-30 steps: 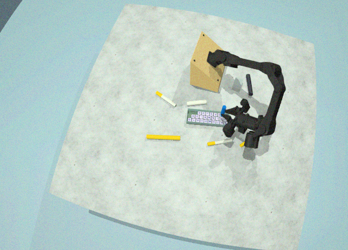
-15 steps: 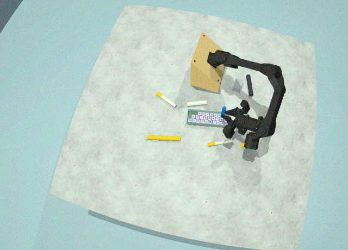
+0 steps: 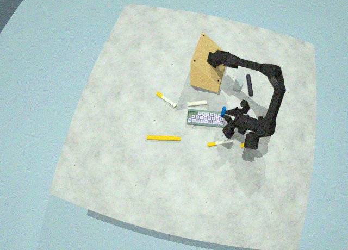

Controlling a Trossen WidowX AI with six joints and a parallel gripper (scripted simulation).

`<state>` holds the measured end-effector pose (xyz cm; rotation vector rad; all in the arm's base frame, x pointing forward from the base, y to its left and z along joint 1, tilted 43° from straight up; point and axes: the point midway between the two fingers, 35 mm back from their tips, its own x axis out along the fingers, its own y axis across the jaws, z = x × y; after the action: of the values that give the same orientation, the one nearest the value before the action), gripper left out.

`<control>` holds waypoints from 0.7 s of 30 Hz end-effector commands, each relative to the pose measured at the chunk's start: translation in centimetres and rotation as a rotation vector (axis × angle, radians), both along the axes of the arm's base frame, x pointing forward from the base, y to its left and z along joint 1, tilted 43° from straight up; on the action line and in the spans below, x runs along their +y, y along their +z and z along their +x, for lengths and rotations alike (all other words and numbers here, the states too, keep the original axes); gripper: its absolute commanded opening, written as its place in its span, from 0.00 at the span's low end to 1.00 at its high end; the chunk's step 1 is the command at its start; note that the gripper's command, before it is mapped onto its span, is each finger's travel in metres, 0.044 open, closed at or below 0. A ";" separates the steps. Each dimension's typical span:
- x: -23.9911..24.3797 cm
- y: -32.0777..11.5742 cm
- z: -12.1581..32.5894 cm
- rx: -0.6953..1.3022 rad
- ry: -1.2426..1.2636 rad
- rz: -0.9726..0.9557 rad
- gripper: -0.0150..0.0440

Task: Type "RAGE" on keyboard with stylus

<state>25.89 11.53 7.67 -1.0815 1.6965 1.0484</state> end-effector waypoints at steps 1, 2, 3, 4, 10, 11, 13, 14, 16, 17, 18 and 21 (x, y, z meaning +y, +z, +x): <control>0.2 -0.1 0.0 -0.003 -0.007 0.003 0.39; 0.2 -0.2 0.0 -0.003 -0.007 0.003 0.39; 0.3 -0.2 0.0 -0.003 -0.007 0.003 0.39; 0.3 -0.3 0.0 -0.003 -0.007 0.003 0.39; 0.5 -0.5 0.0 -0.003 -0.007 0.003 0.39; 0.5 -0.5 0.0 -0.003 -0.007 0.003 0.39; 0.5 -0.5 0.0 -0.003 -0.007 0.003 0.39; 0.5 -0.5 0.0 -0.003 -0.007 0.003 0.39; 0.6 -0.5 0.0 -0.003 -0.007 0.003 0.39; 0.6 -0.6 0.0 -0.003 -0.007 0.003 0.39; 0.6 -0.6 0.0 -0.003 -0.007 0.003 0.39; 0.7 -0.7 0.0 -0.003 -0.007 0.003 0.39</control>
<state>25.93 12.10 7.18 -1.0814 1.6925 1.0478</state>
